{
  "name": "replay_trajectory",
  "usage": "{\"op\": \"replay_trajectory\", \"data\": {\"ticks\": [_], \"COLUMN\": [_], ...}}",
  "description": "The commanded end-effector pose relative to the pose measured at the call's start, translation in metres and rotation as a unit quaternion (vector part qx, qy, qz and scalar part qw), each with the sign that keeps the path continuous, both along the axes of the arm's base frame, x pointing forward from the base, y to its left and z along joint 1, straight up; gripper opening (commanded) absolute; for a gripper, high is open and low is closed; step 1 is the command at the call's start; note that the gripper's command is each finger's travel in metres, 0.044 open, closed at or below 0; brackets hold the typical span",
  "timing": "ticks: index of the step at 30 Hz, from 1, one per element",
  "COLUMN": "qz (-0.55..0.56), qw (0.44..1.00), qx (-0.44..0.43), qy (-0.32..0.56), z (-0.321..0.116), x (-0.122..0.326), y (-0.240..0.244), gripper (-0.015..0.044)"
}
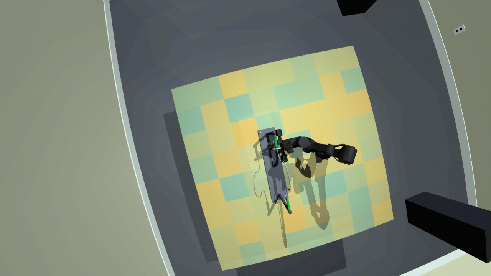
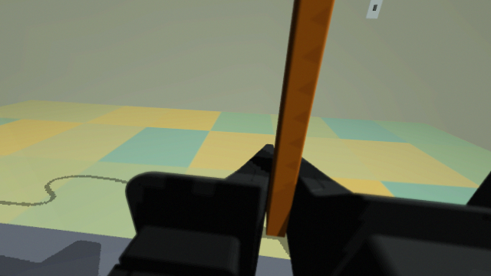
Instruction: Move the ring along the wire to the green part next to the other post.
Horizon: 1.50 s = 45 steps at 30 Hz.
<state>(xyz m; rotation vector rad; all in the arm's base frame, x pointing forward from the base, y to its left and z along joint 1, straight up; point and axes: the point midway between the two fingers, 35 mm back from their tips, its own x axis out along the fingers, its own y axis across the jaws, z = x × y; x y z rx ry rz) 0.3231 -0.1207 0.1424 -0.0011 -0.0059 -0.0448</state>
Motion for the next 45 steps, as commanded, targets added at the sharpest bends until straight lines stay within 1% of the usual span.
{"op": "replay_trajectory", "data": {"ticks": [1, 17, 30, 37, 45], "qz": [-0.001, 0.0, 0.002, 0.004, 0.014], "qw": [1.0, 0.998, 0.986, 0.97, 0.955], "qx": [0.004, 0.058, 0.164, 0.241, 0.295], "qy": [-0.004, -0.006, -0.012, -0.015, 0.01], "z": [0.003, 0.004, 0.012, 0.022, 0.032], "x": [0.0, 0.001, 0.003, 0.004, -0.002], "y": [0.006, 0.034, 0.072, 0.097, 0.112], "gripper": [-0.015, -0.015, -0.015, -0.015, -0.015]}}
